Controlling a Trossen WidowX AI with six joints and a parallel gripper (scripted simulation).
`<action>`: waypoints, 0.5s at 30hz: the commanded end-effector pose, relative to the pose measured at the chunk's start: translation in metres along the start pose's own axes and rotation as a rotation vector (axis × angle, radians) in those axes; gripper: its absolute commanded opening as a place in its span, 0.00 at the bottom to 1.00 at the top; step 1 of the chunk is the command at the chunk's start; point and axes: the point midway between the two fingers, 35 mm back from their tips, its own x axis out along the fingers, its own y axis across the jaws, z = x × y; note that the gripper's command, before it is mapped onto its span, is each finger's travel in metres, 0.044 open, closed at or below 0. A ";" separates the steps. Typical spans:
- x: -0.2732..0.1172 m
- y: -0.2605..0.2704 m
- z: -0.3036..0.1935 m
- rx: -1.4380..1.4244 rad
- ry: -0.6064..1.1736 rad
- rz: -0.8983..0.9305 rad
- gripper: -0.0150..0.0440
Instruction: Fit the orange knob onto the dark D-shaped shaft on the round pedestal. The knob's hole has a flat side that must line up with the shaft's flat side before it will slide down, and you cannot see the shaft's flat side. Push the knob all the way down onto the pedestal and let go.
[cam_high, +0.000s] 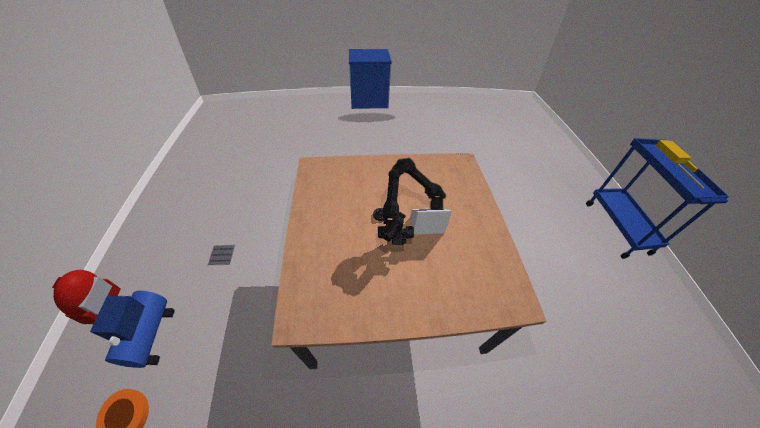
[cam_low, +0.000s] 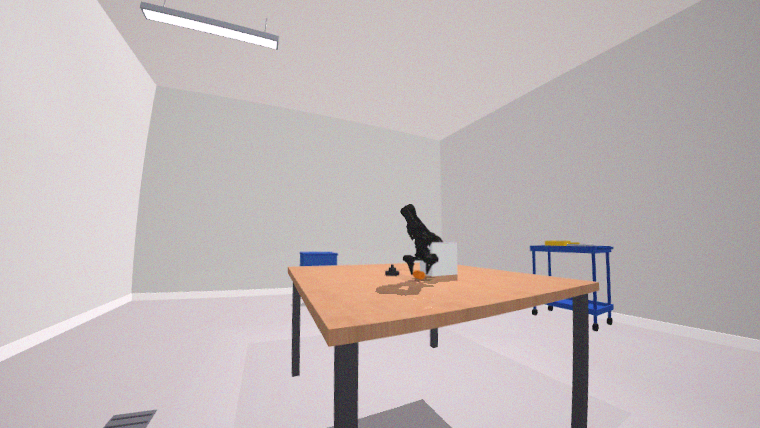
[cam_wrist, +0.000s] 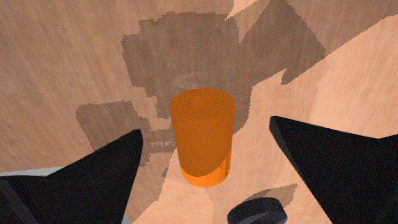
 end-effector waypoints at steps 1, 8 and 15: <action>0.010 0.003 0.001 -0.010 0.008 0.002 1.00; 0.012 0.003 0.001 -0.010 0.008 0.002 0.82; 0.012 0.003 0.001 -0.010 0.008 0.002 0.66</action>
